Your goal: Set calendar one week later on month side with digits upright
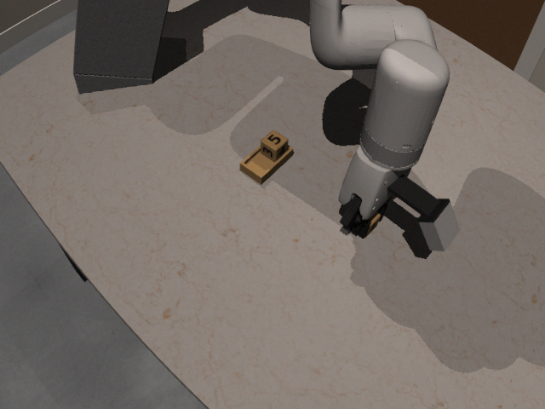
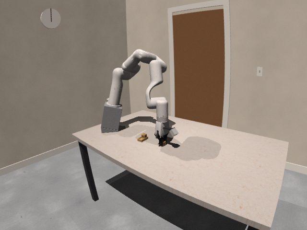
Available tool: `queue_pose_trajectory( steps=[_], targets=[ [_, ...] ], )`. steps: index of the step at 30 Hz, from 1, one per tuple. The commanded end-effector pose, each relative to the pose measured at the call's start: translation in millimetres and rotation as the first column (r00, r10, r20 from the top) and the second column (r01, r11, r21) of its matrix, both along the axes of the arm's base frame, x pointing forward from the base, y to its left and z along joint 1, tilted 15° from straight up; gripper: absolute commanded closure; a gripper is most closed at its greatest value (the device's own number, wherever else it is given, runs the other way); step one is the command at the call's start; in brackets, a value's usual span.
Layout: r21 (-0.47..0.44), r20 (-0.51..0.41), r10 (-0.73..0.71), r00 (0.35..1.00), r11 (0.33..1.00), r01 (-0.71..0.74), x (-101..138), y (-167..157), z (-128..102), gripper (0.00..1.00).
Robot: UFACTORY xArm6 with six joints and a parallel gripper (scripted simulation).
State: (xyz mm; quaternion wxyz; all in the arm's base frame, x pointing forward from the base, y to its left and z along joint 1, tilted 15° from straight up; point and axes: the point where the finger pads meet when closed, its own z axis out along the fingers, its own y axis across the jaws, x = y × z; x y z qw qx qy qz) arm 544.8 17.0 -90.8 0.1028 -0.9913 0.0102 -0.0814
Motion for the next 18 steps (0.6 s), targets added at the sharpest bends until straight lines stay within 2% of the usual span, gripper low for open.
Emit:
queue_pose_trajectory(
  steps=[1, 15, 16, 18],
  targets=[
    [0.000, 0.004, -0.001, 1.000, 1.000, 0.001, 1.6, -0.3, 1.6, 0.73],
    [0.000, 0.004, -0.001, 1.000, 1.000, 0.001, 1.6, -0.3, 1.6, 0.73],
    [0.000, 0.004, -0.001, 1.000, 1.000, 0.001, 1.6, -0.3, 1.6, 0.69],
    [0.000, 0.004, -0.001, 1.000, 1.000, 0.001, 1.6, -0.3, 1.6, 0.69]
  ],
)
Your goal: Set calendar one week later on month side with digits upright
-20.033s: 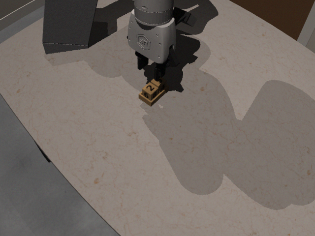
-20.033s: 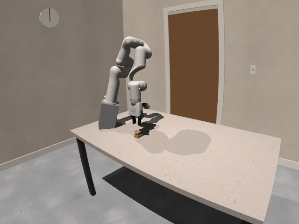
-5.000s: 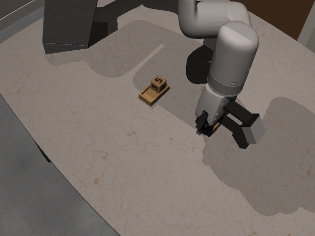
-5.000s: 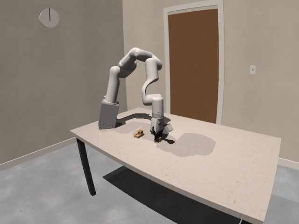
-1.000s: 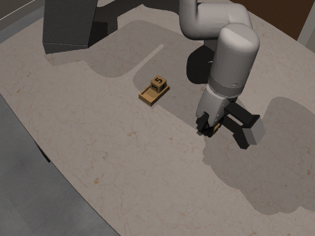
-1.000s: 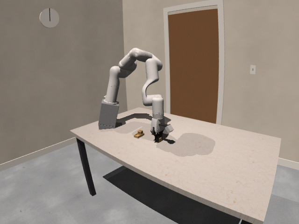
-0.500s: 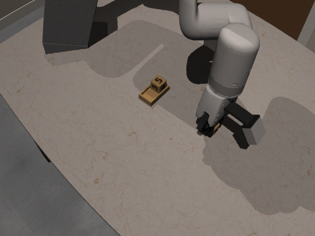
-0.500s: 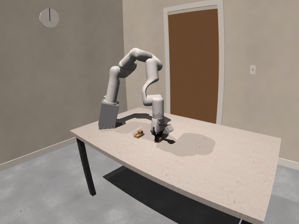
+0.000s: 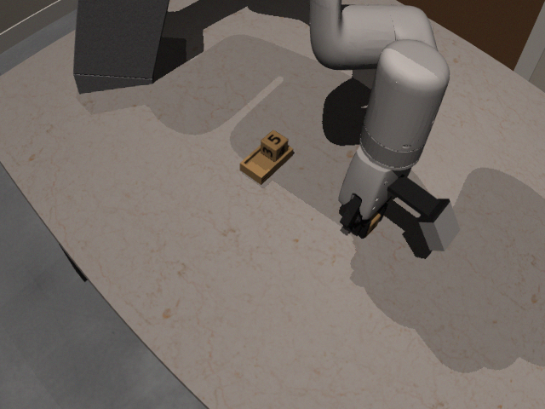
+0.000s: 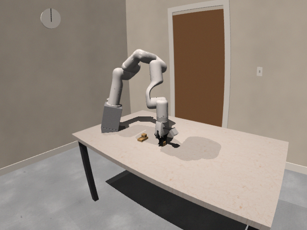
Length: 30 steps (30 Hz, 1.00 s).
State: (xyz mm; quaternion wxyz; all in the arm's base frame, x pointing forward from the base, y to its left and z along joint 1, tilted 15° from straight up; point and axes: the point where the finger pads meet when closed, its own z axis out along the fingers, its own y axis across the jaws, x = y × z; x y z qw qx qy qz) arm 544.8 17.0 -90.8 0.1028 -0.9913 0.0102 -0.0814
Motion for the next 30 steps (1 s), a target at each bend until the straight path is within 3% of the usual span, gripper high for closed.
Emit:
queue_pose_trajectory(
  steps=[1, 5, 12, 30],
  targets=[
    [0.000, 0.004, -0.001, 1.000, 1.000, 0.001, 1.6, -0.3, 1.6, 0.65],
    [0.000, 0.004, -0.001, 1.000, 1.000, 0.001, 1.6, -0.3, 1.6, 0.65],
    [0.000, 0.004, -0.001, 1.000, 1.000, 0.001, 1.6, -0.3, 1.6, 0.53],
    [0.000, 0.004, -0.001, 1.000, 1.000, 0.001, -0.2, -2.4, 11.9, 0.53]
  ],
)
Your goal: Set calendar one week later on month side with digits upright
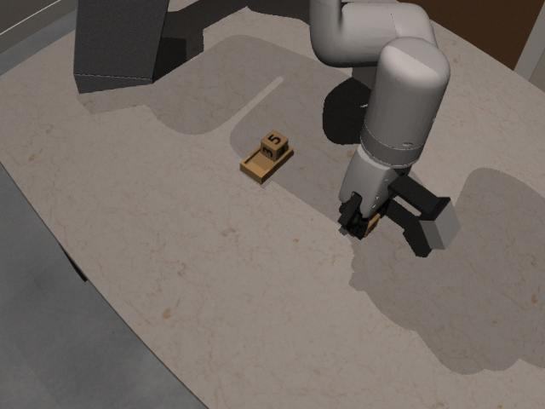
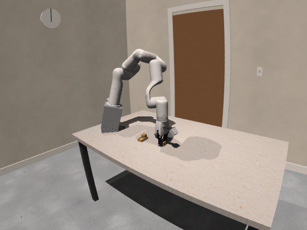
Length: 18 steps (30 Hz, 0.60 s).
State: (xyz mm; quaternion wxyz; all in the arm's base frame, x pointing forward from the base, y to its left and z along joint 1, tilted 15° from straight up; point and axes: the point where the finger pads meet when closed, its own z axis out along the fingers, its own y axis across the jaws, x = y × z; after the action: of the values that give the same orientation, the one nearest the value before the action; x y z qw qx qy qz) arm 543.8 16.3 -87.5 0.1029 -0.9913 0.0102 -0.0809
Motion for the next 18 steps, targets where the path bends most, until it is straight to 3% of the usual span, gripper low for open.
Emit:
queue_pose_trajectory(
  steps=[1, 18],
  targets=[
    [0.000, 0.005, -0.001, 1.000, 1.000, 0.001, 0.2, -2.5, 12.1, 0.53],
    [0.000, 0.005, -0.001, 1.000, 1.000, 0.001, -11.5, -16.7, 79.9, 0.53]
  ],
)
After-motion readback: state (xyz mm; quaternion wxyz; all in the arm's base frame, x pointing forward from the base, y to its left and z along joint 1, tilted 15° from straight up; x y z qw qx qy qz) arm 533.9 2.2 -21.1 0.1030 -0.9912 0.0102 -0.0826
